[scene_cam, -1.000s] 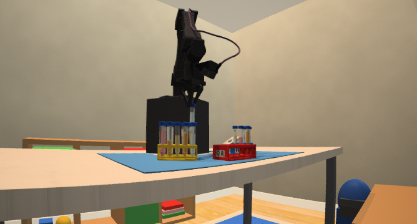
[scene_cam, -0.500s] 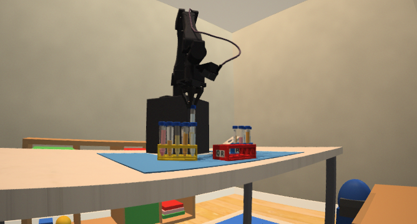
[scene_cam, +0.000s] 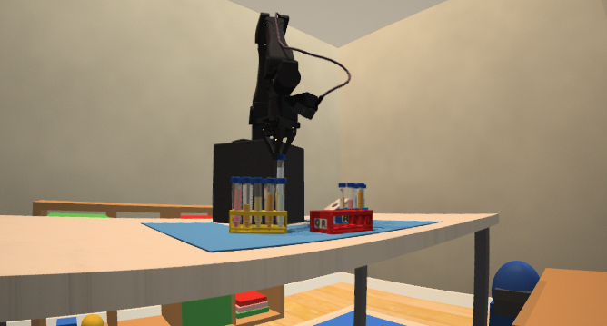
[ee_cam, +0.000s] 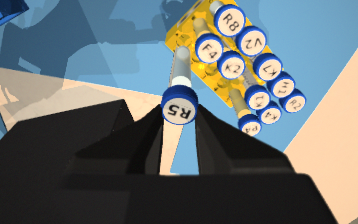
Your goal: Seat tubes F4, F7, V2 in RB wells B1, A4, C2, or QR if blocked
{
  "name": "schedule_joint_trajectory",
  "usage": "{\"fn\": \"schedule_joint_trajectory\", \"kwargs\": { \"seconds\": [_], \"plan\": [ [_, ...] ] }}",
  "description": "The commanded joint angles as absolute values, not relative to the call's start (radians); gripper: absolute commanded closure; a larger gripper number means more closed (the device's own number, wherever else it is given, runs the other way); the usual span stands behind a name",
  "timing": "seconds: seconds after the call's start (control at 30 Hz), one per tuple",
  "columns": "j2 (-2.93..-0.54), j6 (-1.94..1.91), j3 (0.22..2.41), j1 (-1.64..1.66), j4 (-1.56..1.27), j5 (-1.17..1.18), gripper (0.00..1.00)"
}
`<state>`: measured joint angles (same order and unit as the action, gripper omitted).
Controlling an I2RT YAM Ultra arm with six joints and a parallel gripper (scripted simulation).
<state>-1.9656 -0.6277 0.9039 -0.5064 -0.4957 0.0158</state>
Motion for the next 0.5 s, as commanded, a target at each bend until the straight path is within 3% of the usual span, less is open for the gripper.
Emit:
{"fn": "schedule_joint_trajectory", "kwargs": {
  "seconds": [0.0,0.47],
  "plan": [
    [-1.980,-0.625,0.892,-0.504,-0.475,0.008,1.00],
    [-1.993,-0.629,0.889,-0.510,-0.459,0.008,1.00]
  ]
}}
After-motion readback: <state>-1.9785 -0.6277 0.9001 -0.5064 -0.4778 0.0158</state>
